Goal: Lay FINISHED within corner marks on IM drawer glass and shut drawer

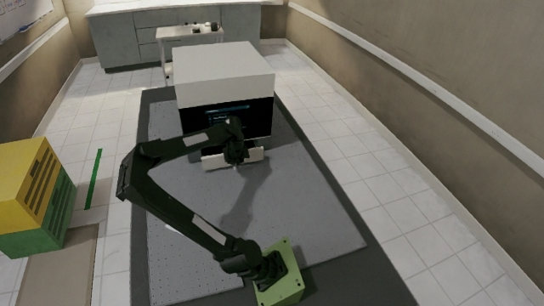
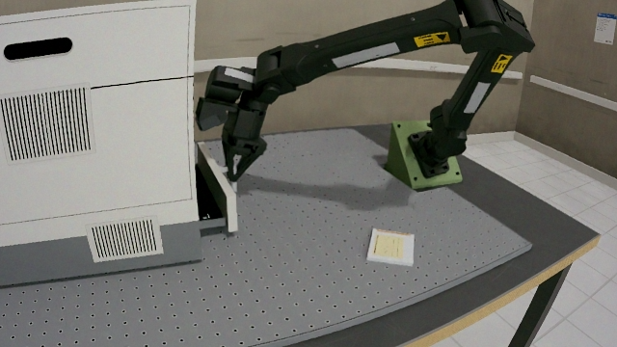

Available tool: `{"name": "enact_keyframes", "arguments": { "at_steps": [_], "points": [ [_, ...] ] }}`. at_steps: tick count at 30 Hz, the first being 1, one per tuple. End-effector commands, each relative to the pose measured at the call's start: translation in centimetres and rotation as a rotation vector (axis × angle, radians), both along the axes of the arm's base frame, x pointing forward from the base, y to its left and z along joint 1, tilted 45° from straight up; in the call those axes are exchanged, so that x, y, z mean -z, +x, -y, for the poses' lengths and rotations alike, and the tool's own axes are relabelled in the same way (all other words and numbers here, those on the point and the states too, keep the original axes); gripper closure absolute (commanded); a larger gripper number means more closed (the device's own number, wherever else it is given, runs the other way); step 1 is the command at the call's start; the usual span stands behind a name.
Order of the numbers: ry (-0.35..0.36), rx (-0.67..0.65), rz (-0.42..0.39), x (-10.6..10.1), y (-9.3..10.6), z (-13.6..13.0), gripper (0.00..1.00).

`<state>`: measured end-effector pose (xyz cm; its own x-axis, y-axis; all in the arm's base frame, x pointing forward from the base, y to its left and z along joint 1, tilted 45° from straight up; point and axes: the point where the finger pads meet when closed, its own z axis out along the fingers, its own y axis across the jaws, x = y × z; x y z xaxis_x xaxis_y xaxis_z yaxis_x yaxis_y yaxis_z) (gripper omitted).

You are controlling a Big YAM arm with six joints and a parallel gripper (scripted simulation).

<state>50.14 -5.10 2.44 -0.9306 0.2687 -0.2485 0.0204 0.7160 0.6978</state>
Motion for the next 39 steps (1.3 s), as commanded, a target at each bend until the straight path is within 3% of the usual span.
{"name": "enact_keyframes", "arguments": {
  "at_steps": [1,38,39],
  "points": [
    [-0.002,-0.009,0.004,-0.6,-0.9,0.1,0.92],
    [-0.001,-0.01,0.0,-0.4,-1.0,0.1,0.92],
    [-0.01,-0.035,-0.011,-0.4,0.5,0.6,0.92]
  ]
}}
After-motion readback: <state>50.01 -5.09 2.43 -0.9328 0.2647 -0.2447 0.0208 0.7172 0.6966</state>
